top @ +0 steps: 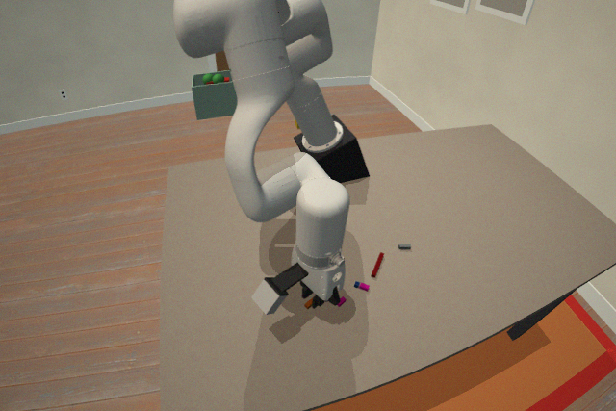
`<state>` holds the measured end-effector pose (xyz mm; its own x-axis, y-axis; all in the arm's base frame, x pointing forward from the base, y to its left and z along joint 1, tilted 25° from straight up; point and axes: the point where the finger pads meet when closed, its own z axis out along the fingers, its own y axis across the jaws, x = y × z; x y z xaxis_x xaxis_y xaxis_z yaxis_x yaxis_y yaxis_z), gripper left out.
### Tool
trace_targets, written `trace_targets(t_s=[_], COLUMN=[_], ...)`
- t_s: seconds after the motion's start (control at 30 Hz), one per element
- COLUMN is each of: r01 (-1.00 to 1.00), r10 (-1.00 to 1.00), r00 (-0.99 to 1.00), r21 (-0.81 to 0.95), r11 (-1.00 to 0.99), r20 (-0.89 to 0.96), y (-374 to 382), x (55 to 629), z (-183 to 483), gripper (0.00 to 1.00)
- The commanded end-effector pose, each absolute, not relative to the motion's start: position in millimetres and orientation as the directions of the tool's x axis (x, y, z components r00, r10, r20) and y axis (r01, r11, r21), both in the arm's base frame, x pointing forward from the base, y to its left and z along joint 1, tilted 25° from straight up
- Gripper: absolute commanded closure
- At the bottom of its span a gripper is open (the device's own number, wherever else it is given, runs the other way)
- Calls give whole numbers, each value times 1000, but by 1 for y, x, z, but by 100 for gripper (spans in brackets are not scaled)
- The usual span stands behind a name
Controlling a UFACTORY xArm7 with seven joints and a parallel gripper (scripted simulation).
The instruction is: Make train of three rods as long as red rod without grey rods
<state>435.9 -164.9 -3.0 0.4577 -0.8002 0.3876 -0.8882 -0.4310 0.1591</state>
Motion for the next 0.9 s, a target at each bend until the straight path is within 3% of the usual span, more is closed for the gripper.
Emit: trace_targets(t_s=[0.0, 0.87], r01=[-888, -888], r10=[-799, -799], r00=[458, 458], r21=[156, 156], r11=[-433, -433], r20=[389, 389], y=[-164, -170], x=[437, 438], z=[-2, -15], gripper=[76, 76])
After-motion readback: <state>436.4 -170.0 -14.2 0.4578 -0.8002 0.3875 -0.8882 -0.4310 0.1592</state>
